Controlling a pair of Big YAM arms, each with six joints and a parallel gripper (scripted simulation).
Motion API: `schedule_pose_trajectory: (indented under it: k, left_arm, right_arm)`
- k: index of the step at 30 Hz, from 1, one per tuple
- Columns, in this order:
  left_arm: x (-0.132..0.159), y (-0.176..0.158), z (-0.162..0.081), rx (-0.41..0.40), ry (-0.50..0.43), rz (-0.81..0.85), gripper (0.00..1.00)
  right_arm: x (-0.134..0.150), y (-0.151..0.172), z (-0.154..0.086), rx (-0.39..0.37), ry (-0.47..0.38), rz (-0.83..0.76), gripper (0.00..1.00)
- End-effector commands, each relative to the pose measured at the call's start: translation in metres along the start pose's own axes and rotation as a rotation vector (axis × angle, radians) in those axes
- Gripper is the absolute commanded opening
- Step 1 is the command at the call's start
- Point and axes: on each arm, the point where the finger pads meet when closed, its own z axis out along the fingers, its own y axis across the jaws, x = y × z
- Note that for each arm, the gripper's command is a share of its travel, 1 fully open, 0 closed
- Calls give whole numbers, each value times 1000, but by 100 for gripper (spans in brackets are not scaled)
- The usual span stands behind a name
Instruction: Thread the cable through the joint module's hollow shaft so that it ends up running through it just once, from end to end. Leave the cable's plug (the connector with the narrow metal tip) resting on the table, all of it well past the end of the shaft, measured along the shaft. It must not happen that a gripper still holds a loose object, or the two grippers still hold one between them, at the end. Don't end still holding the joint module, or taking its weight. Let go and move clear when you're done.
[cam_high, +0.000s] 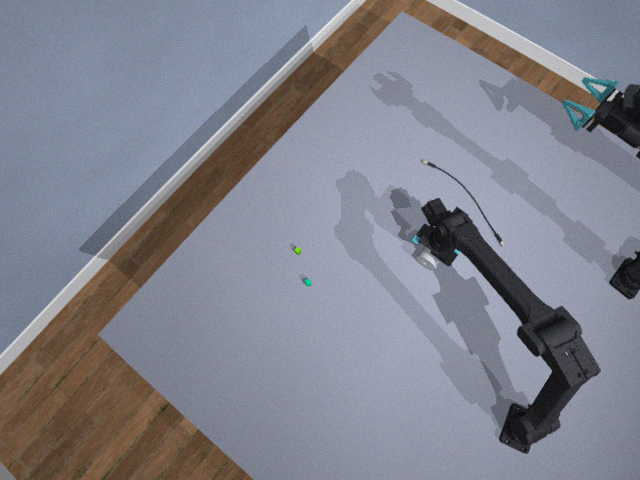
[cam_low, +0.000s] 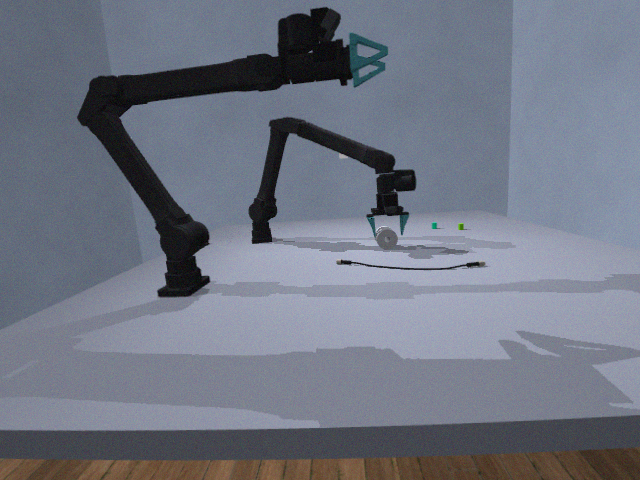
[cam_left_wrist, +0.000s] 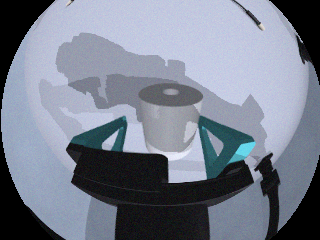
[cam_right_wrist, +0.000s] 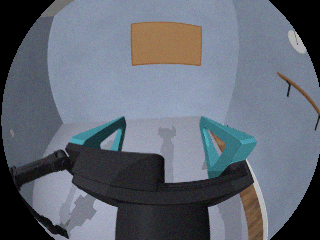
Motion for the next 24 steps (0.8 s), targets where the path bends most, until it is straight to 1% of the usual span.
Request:
schedule_pose_trajectory:
  k: [1,2,3,5,6,8,24]
  left_arm:
    - [2,7,2,1,3,1,96]
    - [6,0,9,19,12,1,96]
    - [6,-1,11,22,14,1,96]
    - [6,-1,11,22,14,1,96]
    - [0,5,6,4,4,0,96]
    - [5,1,10,18,12,0,96]
    - [5,1,10,17,11,-2,96]
  right_arm:
    - [-41,-4,2,8,-69,2,100]
    - [-41,-4,2,8,-69,2,100]
    - [-41,-4,2,8,-69,2,100]
    - [-41,-4,2,8,-69,2,100]
    - [-41,-4,2,8,-69,2,100]
    - [-41,-4,2,8,-69,2,100]
    - [-41,-4,2,8,-69,2,100]
